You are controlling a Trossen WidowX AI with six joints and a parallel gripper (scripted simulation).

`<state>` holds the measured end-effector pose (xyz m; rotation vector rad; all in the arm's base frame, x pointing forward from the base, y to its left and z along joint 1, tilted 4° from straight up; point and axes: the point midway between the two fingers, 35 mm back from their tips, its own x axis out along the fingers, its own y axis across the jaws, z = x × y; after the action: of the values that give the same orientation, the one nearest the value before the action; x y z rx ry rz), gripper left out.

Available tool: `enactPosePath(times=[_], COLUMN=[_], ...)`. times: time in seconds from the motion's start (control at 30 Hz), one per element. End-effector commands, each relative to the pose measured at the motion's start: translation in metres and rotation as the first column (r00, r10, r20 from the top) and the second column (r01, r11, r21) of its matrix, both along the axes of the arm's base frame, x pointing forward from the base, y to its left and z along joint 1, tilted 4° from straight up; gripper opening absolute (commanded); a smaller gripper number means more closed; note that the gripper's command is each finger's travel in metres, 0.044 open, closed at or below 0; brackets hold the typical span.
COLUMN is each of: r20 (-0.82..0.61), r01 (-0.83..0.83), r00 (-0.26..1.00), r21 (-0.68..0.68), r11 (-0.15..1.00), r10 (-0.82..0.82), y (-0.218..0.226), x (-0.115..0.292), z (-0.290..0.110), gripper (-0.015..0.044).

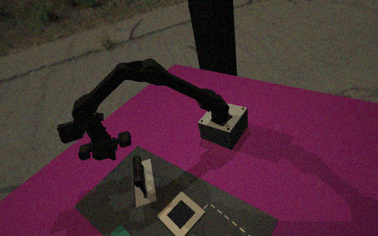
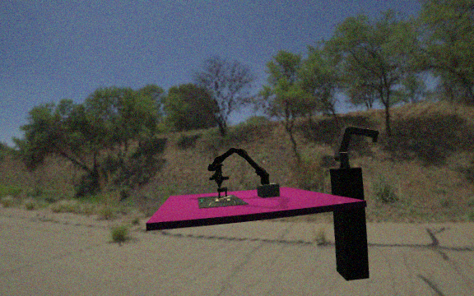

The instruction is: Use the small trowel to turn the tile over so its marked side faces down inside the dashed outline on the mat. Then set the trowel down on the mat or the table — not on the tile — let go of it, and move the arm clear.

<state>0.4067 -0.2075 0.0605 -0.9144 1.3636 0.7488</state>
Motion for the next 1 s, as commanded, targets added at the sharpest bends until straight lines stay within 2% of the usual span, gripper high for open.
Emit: enactPosePath(times=[0.0, 0.3, 0.5, 0.63, 0.8, 0.97], r20=[0.000, 0.000, 0.000, -0.002, -0.005, -0.005], r01=[0.000, 0.000, 0.000, 0.004, 0.010, 0.010], r00=[1.000, 1.000, 1.000, 1.000, 1.000, 1.000], r21=[0.000, 0.000, 0.000, 0.004, 0.008, 0.008], r11=[1.000, 1.000, 1.000, 1.000, 1.000, 1.000], r10=[0.000, 0.000, 0.000, -0.004, -0.010, -0.010], y=[0.000, 0.000, 0.003, 0.054, 0.116, 0.118], x=[0.000, 0.000, 0.000, -0.009, -0.033, -0.034], z=[0.000, 0.000, 0.001, 0.010, 0.017, 0.017], gripper=[0.0000, 0.0000, 0.0153, 0.0258, 0.0270, 0.0270])
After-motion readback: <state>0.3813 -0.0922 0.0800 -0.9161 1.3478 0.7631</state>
